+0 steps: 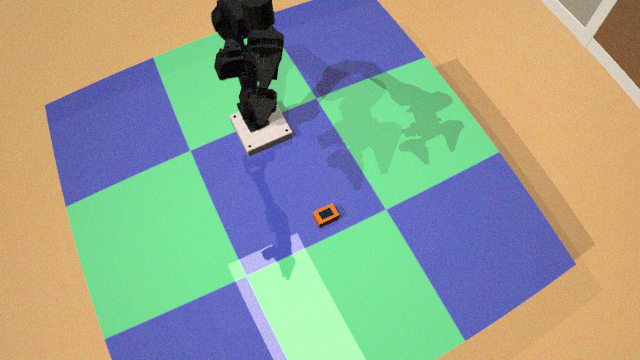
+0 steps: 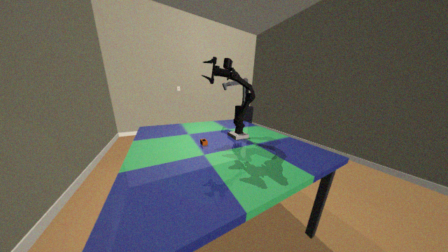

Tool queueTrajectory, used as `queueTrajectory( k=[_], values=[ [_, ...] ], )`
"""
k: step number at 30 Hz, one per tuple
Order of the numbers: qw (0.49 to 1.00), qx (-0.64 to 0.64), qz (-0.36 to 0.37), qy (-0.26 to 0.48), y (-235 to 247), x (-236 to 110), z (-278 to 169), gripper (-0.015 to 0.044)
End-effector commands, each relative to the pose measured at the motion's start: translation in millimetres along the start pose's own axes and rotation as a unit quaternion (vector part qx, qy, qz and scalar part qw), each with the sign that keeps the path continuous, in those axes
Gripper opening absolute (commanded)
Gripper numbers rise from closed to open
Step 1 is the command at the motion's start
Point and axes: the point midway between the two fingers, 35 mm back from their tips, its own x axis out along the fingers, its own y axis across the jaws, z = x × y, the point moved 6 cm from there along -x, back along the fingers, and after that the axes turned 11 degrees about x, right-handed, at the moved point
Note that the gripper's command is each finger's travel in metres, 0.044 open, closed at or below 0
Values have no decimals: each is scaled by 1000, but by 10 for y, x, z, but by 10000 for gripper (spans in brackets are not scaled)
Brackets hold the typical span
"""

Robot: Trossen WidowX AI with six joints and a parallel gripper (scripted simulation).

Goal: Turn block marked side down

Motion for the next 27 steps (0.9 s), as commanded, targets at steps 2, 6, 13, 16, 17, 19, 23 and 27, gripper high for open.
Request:
queueTrajectory(
  k=[2, 6, 13, 16, 17, 19, 23, 27],
  values=[
    [995, -69, -60, 28, -299, 175, -145, 440],
    [975, -164, -141, 57, -721, 383, -303, 440],
    [892, -326, -277, 146, -1536, 610, -575, 440],
    [829, -394, -334, 214, -1953, 648, -720, 440],
    [805, -414, -351, 237, -2090, 648, -764, 440],
    [755, -450, -383, 285, -2359, 632, -845, 440],
    [635, -506, -436, 389, -2895, 533, -980, 440],
    [494, -532, -472, 500, -3407, 346, -1076, 440]
  ],
)
